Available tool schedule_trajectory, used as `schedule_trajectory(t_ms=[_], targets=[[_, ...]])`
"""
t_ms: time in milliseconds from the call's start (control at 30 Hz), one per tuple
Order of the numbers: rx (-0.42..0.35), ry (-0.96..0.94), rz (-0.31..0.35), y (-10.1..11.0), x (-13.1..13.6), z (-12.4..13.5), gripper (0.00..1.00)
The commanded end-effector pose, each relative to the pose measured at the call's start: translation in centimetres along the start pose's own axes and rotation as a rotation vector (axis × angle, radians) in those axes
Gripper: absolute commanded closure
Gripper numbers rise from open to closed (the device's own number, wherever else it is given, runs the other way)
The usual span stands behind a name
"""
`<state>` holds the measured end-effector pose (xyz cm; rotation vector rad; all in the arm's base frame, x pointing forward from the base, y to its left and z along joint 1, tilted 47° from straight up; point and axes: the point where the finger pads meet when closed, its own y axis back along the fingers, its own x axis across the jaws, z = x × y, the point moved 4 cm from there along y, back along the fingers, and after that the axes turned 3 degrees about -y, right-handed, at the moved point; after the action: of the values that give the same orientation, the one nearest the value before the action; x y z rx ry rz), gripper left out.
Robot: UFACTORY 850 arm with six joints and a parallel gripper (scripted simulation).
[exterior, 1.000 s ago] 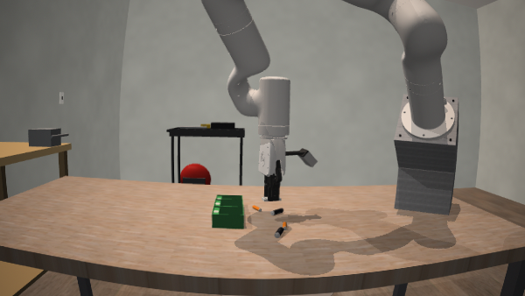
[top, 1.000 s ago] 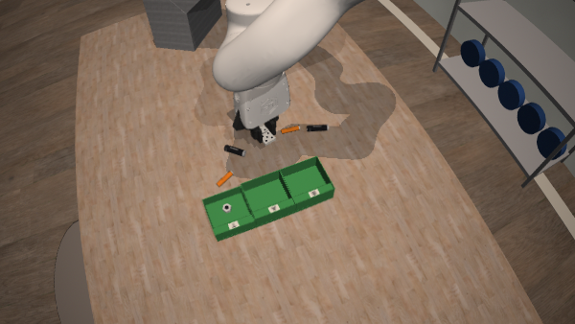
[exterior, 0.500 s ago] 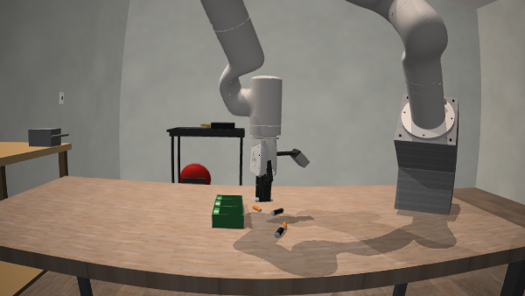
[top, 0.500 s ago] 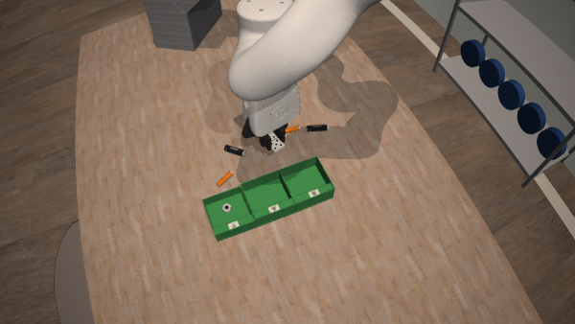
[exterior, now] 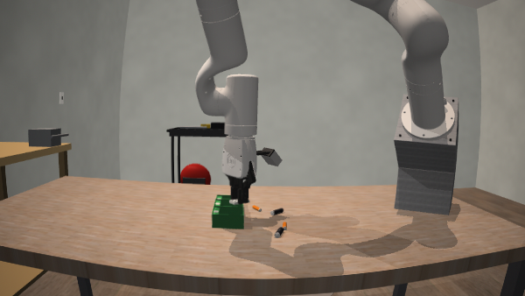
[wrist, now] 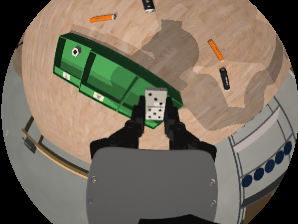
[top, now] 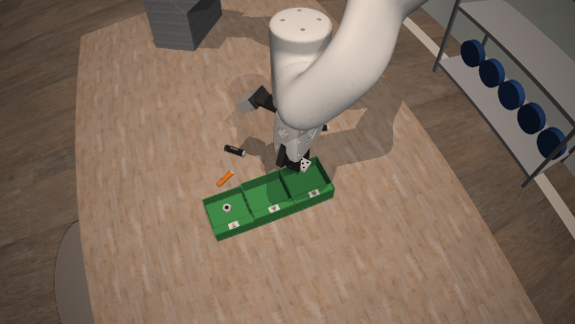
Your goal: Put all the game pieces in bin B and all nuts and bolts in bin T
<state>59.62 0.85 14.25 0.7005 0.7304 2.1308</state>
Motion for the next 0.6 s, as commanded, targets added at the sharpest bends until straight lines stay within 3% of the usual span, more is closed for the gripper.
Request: schedule_trajectory(t_ms=[0,567], targets=[[-0.001,0.157,0.0,-0.03,-0.51,2.43,1.0],[0.01,0.651,0.01,-0.02,-0.54,2.49,1.0]])
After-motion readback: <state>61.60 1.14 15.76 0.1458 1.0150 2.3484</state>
